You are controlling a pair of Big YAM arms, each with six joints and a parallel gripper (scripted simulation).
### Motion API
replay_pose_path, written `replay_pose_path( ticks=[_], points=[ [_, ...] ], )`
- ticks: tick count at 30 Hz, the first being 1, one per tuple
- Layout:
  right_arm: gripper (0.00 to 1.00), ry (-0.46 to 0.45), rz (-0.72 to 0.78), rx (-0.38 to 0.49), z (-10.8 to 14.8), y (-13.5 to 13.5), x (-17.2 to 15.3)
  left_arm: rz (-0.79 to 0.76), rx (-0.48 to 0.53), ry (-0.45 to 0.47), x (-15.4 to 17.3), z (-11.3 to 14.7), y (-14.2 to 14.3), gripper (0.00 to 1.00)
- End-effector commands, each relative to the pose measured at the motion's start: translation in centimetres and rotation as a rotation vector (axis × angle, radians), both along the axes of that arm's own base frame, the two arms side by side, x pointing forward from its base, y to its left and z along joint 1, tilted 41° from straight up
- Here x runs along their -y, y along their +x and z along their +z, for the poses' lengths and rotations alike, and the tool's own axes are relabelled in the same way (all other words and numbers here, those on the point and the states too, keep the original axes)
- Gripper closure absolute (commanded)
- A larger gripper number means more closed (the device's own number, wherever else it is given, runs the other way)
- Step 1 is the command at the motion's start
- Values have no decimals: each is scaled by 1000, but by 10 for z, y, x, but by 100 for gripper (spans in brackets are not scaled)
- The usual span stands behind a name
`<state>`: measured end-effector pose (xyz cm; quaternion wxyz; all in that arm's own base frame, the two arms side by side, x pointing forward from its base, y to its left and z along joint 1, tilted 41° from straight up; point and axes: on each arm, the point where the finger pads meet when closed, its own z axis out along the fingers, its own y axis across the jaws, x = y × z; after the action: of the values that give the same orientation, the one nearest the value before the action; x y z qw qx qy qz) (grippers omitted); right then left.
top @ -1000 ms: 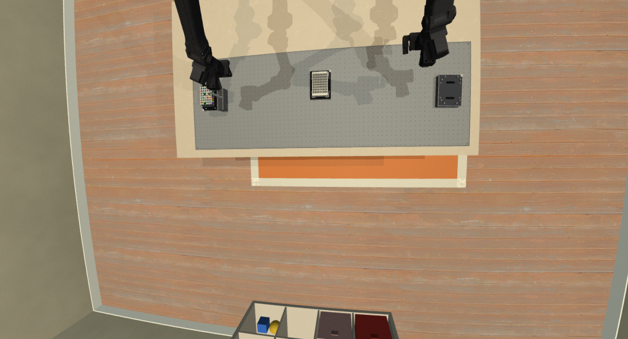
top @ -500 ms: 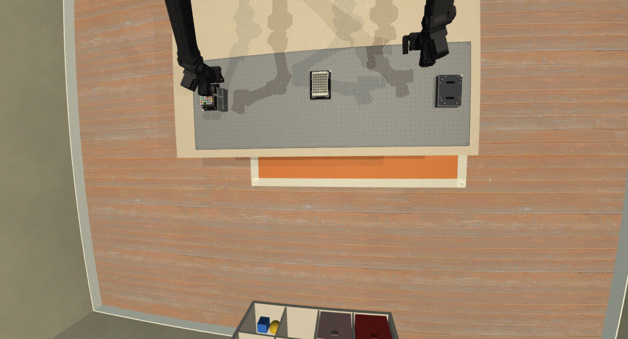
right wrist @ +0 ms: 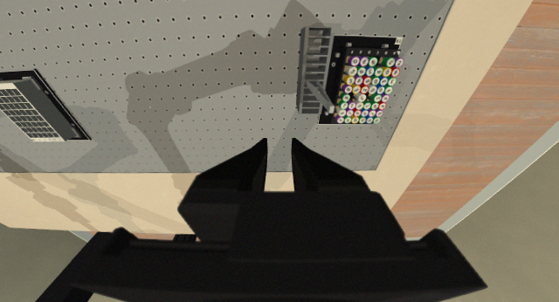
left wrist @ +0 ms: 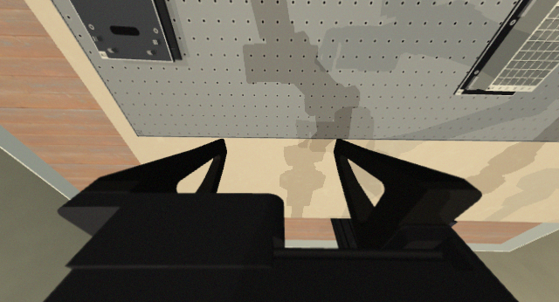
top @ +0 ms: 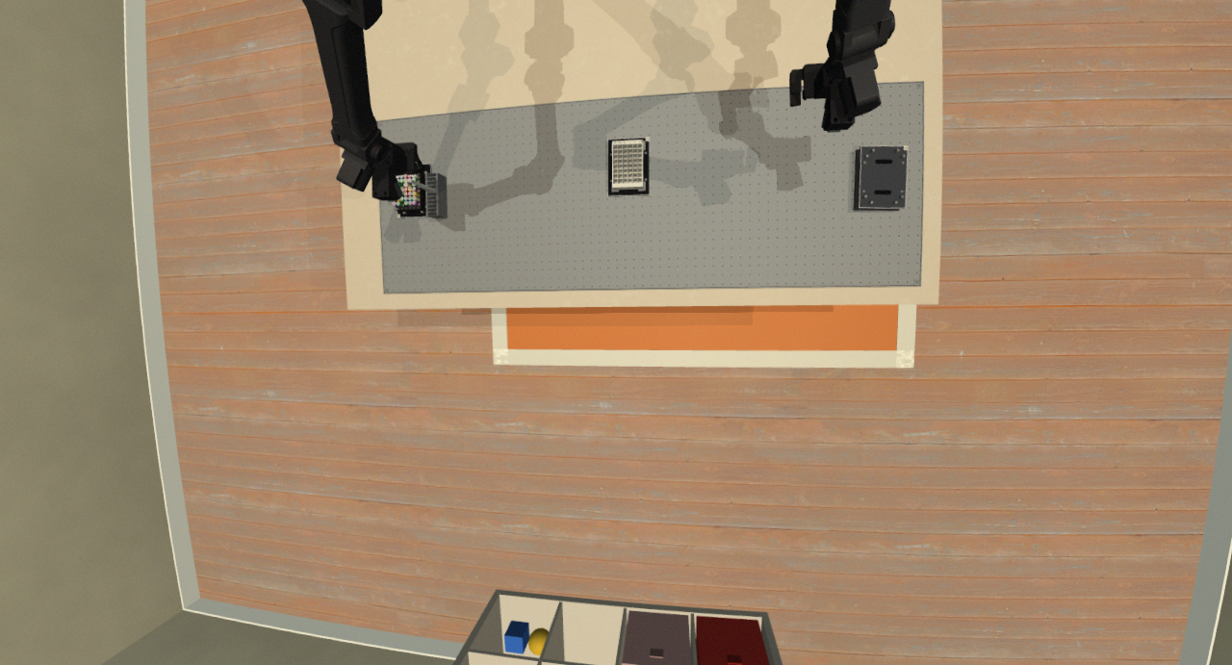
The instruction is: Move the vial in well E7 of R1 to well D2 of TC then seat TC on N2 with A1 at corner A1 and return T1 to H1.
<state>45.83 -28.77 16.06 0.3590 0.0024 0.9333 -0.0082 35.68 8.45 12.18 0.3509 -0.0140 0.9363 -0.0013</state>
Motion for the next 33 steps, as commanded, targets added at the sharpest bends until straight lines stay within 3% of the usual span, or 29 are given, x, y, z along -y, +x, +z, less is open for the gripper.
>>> replay_pose_path(
  ticks=[1, 13, 19, 21, 33],
  points=[
    [76, -1, -1, -11, -2, 6, 21, -10, 16, 13, -2, 7, 4, 0],
    [76, -2, -2, -10, 3, 25, 66, -10, 16, 13, -2, 7, 4, 0],
    [76, -4, 6, -11, 3, 30, 68, -10, 16, 13, -2, 7, 4, 0],
    [76, 19, 2, -34, -14, 19, 61, -10, 16, 13, -2, 7, 4, 0],
    [76, -1, -2, -11, -7, 23, 68, -10, 16, 13, -2, 7, 4, 0]
  ],
)
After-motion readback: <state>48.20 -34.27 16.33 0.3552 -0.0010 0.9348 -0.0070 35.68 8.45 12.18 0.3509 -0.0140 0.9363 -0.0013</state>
